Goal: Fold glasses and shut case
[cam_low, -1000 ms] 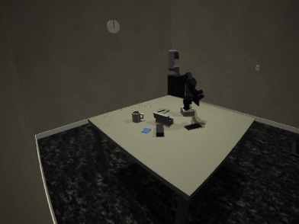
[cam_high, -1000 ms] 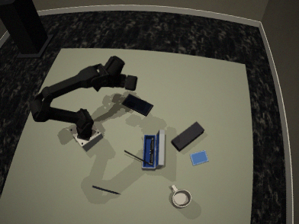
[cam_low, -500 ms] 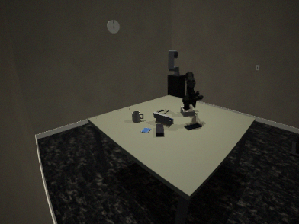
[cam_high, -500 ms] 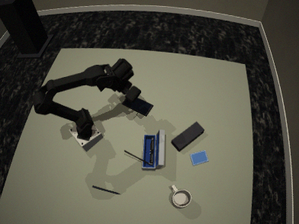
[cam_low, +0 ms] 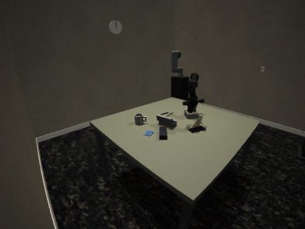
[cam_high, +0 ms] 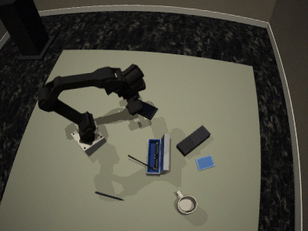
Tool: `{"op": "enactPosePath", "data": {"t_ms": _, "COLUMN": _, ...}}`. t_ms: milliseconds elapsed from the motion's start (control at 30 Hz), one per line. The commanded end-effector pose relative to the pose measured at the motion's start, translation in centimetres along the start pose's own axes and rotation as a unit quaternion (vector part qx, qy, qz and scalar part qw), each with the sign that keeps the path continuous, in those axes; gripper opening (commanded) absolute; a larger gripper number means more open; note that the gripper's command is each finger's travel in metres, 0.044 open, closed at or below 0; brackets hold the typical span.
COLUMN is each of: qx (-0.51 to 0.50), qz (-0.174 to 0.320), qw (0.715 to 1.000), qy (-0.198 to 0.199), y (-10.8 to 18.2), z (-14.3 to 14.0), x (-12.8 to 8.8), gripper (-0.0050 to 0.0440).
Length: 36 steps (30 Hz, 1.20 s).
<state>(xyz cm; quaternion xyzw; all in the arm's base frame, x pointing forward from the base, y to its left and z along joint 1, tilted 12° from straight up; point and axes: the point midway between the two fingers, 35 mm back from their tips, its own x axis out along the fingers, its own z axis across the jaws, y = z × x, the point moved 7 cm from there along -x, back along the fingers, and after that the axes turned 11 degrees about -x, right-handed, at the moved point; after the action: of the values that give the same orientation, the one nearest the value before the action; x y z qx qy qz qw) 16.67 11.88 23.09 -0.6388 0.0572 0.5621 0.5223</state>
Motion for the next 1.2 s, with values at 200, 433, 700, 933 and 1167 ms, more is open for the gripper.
{"op": "enactPosePath", "data": {"t_ms": 200, "qx": 0.143, "qz": 0.029, "qw": 0.989, "qy": 0.030, "y": -0.2, "z": -1.8, "x": 0.5, "gripper": 0.0000}}
{"op": "enactPosePath", "data": {"t_ms": 433, "qx": 0.241, "qz": 0.045, "qw": 0.968, "qy": 0.053, "y": -0.2, "z": -3.1, "x": 0.8, "gripper": 0.0000}}
{"op": "enactPosePath", "data": {"t_ms": 700, "qx": 0.367, "qz": 0.062, "qw": 0.924, "qy": 0.085, "y": -0.1, "z": -4.9, "x": 1.2, "gripper": 0.0000}}
{"op": "enactPosePath", "data": {"t_ms": 933, "qx": 0.443, "qz": 0.070, "qw": 0.888, "qy": 0.106, "y": 0.1, "z": -6.0, "x": 1.4, "gripper": 0.0000}}
{"op": "enactPosePath", "data": {"t_ms": 1167, "qx": 0.543, "qz": 0.077, "qw": 0.825, "qy": 0.136, "y": 0.4, "z": -7.6, "x": 1.6, "gripper": 0.0000}}
